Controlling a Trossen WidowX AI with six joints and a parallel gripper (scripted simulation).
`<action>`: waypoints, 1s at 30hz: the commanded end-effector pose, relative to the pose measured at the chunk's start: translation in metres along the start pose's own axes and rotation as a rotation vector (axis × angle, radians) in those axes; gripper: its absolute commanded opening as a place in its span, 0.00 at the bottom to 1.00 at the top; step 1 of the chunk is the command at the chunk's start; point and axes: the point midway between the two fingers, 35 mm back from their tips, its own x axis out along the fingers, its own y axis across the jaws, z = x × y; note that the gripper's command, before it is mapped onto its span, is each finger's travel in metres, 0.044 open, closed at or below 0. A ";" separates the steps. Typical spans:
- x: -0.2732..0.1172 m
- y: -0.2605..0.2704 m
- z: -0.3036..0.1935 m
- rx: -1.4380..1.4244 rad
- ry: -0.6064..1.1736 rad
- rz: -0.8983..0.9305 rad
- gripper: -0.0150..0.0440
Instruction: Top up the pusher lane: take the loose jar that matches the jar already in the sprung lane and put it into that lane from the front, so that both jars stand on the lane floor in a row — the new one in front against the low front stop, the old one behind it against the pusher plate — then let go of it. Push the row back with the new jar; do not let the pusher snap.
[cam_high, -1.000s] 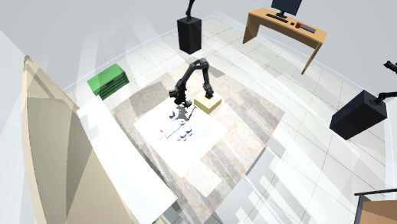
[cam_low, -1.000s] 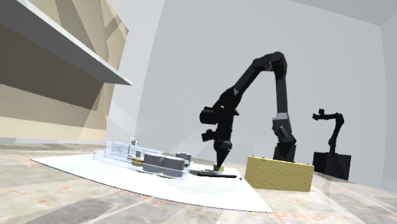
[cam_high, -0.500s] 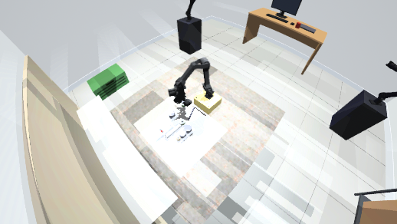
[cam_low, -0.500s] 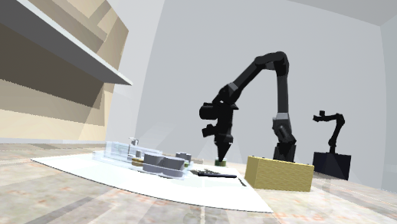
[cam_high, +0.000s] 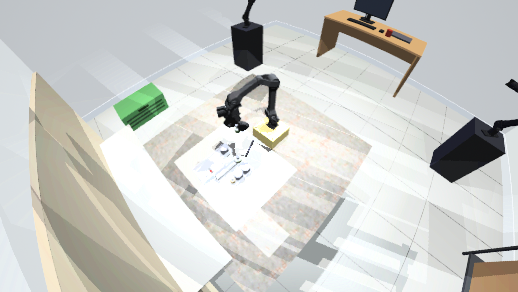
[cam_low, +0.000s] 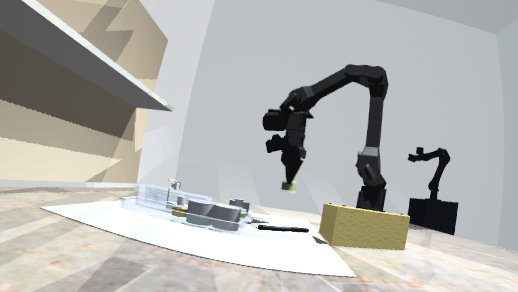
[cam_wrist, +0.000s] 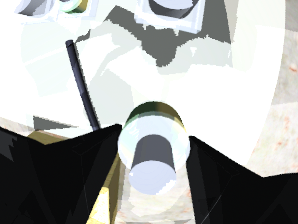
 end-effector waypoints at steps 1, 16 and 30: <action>-0.004 0.001 0.002 0.005 -0.004 -0.005 0.25; 0.020 0.060 0.047 0.007 -0.009 0.002 0.25; 0.045 0.127 0.072 0.008 -0.009 0.006 0.25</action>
